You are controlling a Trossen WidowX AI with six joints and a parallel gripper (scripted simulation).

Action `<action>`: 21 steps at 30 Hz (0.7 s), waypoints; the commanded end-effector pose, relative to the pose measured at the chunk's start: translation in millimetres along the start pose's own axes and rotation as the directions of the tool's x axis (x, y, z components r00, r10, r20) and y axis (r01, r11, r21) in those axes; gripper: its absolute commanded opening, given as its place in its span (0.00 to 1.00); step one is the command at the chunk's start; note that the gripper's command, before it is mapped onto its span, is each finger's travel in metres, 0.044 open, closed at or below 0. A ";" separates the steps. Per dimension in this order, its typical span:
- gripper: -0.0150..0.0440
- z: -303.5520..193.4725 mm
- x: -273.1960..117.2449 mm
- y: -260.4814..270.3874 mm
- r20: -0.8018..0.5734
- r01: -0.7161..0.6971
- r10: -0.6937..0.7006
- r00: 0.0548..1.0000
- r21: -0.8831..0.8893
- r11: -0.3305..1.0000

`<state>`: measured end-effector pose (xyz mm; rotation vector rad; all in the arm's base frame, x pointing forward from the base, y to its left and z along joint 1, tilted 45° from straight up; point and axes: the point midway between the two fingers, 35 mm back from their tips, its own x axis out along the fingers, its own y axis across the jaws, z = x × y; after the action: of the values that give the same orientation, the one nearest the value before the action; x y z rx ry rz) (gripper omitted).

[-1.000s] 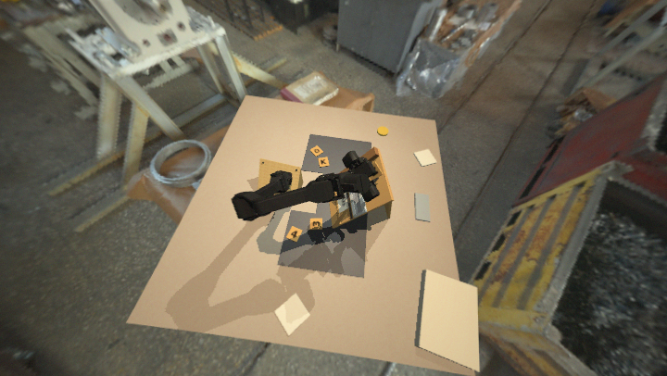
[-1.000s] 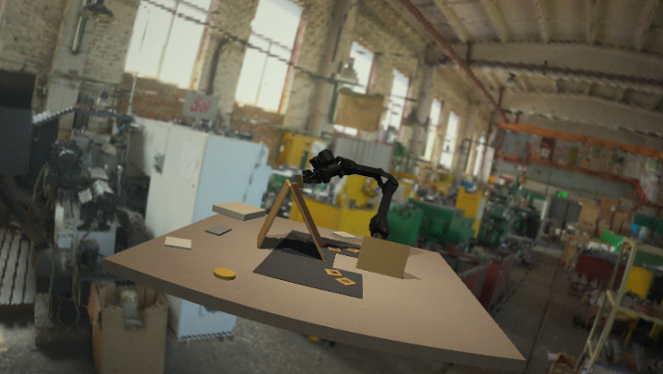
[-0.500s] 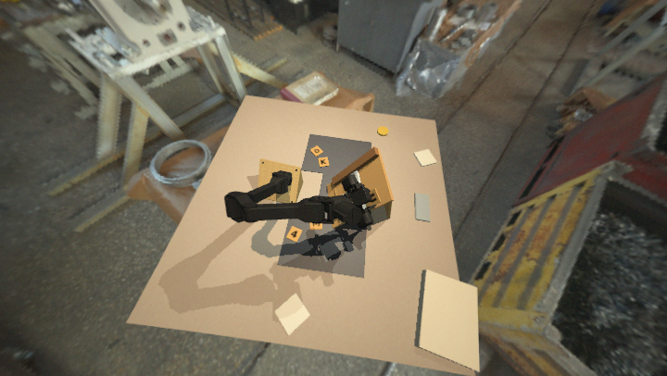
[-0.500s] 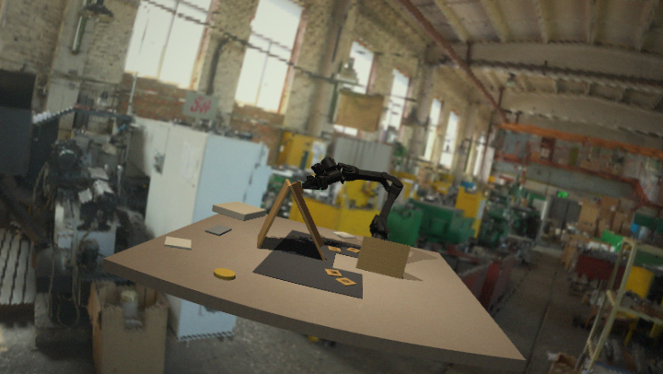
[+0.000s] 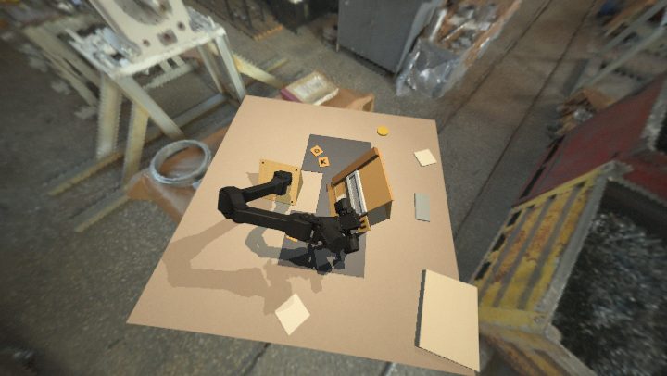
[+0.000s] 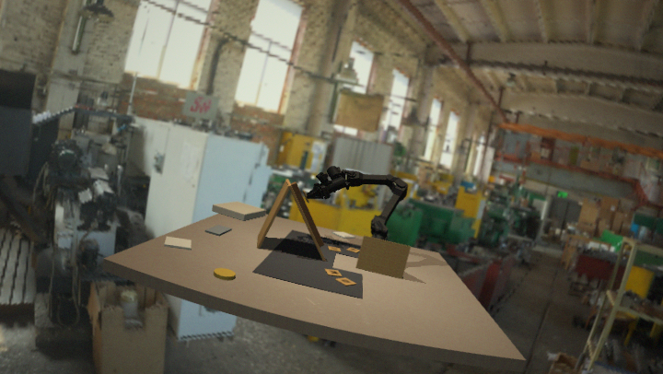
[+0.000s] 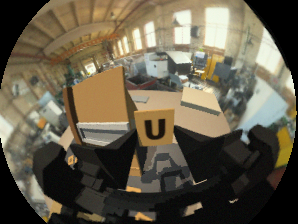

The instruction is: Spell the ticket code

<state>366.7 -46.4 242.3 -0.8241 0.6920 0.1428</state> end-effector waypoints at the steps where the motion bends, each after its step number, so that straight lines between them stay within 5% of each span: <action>1: 0.25 -16.7 -7.7 -15.3 -0.028 0.037 -0.037 0.999 -0.005 0.999; 8: 0.25 -32.8 -15.9 -30.2 -0.058 0.077 -0.078 0.995 -0.010 0.997; 21: 0.25 -35.5 32.0 -34.1 -0.057 0.079 -0.079 0.995 -0.010 0.997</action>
<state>384.3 -98.9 227.3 -0.8618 0.7182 0.0511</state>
